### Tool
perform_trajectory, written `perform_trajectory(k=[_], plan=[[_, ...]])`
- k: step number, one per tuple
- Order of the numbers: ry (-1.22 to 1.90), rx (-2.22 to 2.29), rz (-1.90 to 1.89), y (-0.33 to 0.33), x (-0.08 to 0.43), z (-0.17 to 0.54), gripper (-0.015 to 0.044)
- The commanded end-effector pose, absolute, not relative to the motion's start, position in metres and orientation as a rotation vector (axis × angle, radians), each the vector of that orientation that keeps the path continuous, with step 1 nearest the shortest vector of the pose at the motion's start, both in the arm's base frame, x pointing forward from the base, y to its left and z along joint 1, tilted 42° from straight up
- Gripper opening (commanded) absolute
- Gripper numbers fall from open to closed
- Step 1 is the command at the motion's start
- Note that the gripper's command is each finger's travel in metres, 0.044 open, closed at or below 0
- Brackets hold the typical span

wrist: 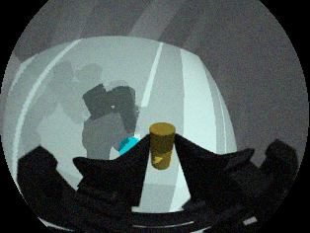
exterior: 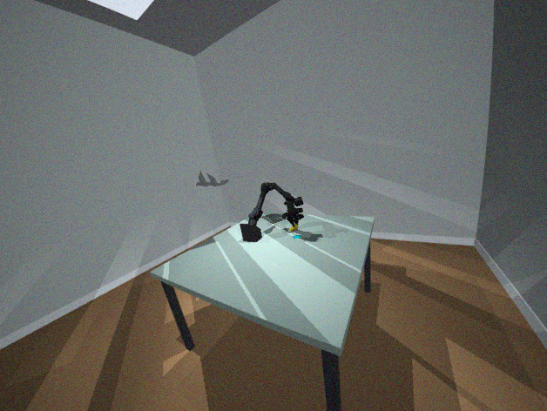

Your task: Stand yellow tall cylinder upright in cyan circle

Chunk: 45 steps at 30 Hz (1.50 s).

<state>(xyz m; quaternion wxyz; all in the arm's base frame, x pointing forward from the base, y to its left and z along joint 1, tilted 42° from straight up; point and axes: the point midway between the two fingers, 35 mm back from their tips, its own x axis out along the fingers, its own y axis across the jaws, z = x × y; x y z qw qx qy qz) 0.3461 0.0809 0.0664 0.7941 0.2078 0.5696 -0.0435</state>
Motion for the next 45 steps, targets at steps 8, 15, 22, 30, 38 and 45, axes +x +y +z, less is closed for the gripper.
perform_trajectory(k=[8, 15, 22, 30, 38, 45], plan=[[1.155, 0.435, -0.128, 0.0825, 0.3458, 0.0657, 0.0105], [1.109, 0.432, -0.147, 0.0834, 0.3462, 0.0664, 0.0105], [1.061, 0.431, -0.165, 0.0842, 0.3465, 0.0674, 0.0105], [1.006, 0.433, -0.184, 0.0851, 0.3465, 0.0691, 0.0105], [0.95, 0.439, -0.202, 0.086, 0.3461, 0.0712, 0.0105], [0.901, 0.447, -0.217, 0.0866, 0.3456, 0.0735, 0.0105]])
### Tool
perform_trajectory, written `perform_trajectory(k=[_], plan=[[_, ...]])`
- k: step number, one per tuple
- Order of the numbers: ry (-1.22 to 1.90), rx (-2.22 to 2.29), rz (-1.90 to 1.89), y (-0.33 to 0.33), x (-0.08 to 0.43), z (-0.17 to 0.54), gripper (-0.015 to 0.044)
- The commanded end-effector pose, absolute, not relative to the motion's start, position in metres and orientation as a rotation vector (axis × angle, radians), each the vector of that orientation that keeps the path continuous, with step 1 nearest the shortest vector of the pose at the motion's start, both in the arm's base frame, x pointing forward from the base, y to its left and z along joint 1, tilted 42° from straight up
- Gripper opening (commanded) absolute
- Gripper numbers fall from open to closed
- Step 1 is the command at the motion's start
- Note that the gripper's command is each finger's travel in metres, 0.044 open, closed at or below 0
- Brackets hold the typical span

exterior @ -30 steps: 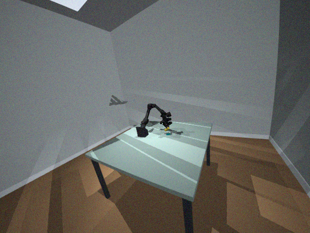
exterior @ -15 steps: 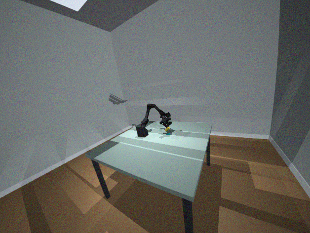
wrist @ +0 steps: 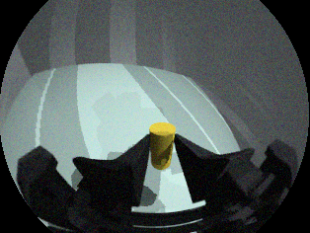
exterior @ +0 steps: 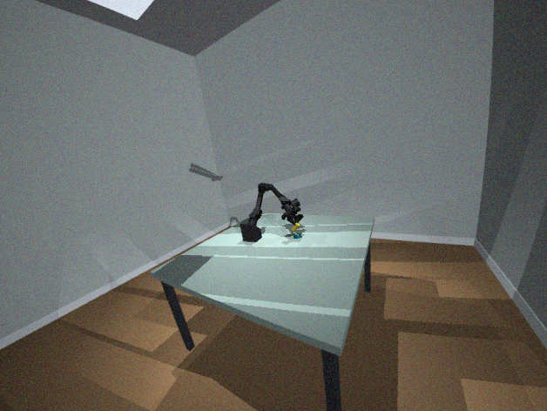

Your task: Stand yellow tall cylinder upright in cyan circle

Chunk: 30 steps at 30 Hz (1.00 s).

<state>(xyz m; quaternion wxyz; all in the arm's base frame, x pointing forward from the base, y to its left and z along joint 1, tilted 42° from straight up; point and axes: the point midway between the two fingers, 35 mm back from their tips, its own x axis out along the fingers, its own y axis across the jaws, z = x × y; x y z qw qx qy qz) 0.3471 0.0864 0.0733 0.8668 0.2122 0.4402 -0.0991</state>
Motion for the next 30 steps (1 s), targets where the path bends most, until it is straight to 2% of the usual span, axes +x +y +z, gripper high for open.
perform_trajectory(k=[1, 30], plan=[[0.894, 0.448, -0.219, 0.087, 0.345, 0.074, 0.0105], [0.685, 0.508, -0.268, 0.088, 0.339, 0.086, 0.0105]])
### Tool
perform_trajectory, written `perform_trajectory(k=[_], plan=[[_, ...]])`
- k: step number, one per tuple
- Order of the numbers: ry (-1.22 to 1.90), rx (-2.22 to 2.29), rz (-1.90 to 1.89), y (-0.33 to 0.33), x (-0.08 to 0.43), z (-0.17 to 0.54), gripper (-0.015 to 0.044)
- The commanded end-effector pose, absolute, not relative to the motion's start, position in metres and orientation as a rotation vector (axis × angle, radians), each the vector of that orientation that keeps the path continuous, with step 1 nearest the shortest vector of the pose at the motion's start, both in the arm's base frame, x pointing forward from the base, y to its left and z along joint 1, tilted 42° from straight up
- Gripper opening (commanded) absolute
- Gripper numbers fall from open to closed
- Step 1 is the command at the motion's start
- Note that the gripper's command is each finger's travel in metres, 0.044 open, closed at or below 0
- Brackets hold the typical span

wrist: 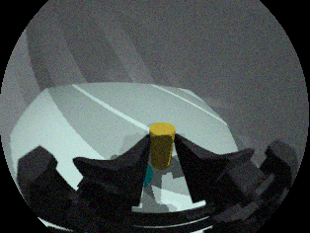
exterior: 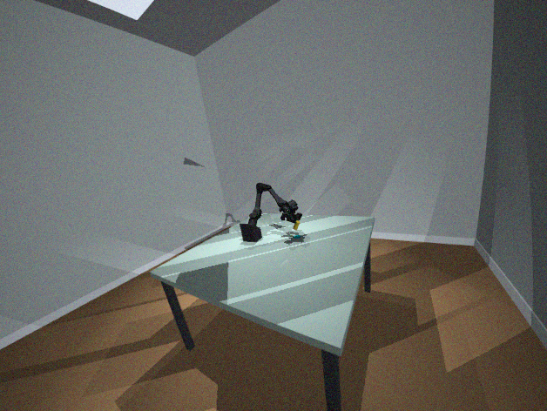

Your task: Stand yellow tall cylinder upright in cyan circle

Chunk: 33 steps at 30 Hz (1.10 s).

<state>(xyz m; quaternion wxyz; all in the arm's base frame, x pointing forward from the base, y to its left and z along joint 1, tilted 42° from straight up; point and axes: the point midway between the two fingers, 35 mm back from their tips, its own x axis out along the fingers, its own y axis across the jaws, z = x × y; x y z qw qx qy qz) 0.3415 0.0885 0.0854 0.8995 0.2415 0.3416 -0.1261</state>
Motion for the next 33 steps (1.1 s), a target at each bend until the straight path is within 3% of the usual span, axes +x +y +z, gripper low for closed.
perform_trajectory(k=[1, 33], plan=[[0.678, 0.51, -0.27, 0.088, 0.339, 0.087, 0.0105], [0.448, 0.621, -0.307, 0.087, 0.325, 0.103, 0.0105]])
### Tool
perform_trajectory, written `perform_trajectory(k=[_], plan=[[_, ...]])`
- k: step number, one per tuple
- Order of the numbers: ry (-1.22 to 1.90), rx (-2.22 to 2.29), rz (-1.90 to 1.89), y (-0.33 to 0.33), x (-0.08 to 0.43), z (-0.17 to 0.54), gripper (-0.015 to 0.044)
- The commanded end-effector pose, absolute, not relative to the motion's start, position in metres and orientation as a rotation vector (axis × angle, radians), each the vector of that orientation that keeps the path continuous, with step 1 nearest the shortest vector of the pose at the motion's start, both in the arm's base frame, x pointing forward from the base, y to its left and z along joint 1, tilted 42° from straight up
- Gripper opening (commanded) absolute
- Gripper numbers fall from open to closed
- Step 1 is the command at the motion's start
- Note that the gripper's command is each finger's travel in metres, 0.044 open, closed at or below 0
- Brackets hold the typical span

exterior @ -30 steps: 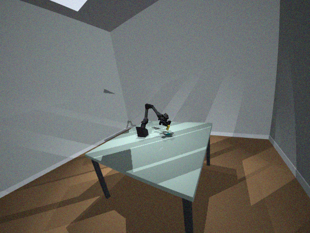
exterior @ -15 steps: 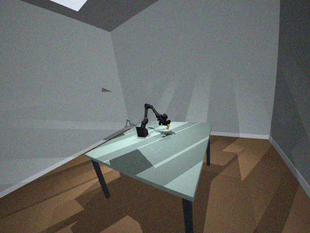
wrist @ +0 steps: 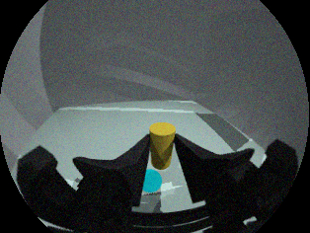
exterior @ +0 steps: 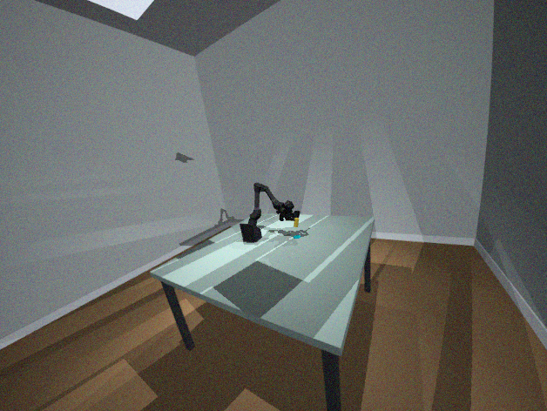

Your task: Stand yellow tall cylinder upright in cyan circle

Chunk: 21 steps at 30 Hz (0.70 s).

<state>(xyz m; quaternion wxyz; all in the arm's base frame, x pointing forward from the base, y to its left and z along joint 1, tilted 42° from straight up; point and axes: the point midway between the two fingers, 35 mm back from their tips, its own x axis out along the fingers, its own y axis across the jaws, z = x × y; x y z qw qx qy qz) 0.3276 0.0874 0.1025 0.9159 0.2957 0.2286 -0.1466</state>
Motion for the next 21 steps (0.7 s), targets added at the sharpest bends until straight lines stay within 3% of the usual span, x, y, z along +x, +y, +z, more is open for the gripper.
perform_trajectory(k=[1, 21], plan=[[0.441, 0.625, -0.308, 0.087, 0.324, 0.104, 0.0105], [0.301, 0.716, -0.324, 0.083, 0.311, 0.115, 0.0105]])
